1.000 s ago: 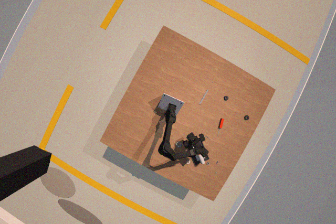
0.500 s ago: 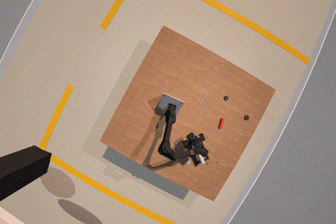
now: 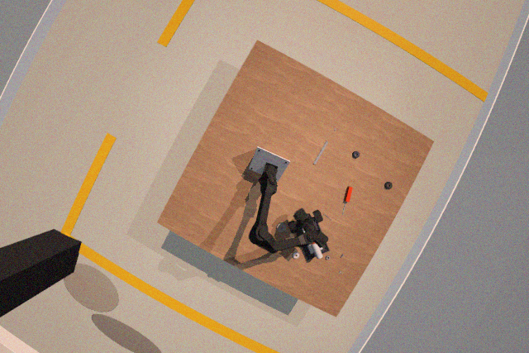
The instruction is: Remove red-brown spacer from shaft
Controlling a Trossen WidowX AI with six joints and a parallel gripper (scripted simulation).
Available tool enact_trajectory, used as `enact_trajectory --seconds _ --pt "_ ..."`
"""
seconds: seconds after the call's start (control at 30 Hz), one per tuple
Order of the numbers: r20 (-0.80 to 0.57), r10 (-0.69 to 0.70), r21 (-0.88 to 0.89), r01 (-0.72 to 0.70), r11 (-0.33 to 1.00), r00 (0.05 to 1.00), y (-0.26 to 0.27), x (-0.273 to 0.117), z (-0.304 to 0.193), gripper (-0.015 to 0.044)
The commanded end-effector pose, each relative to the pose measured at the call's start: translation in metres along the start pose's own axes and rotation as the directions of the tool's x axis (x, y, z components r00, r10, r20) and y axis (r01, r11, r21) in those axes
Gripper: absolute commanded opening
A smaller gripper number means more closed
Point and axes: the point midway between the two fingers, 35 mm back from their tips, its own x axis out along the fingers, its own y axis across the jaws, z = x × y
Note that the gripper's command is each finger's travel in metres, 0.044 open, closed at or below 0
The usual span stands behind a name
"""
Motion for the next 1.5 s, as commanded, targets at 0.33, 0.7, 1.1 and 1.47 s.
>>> enact_trajectory --seconds 0.33,0.7,1.1,1.47 --pt "0.002 0.0 0.001 0.0 1.0 1.0 -0.0002 0.0 0.0026 0.0" --pt "0.002 0.0 0.001 0.0 1.0 1.0 -0.0002 0.0 0.0037 0.0" --pt "0.002 0.0 0.001 0.0 1.0 1.0 -0.0002 0.0 0.0049 0.0" --pt "0.003 0.0 0.001 0.0 1.0 1.0 -0.0002 0.0 0.006 0.0"
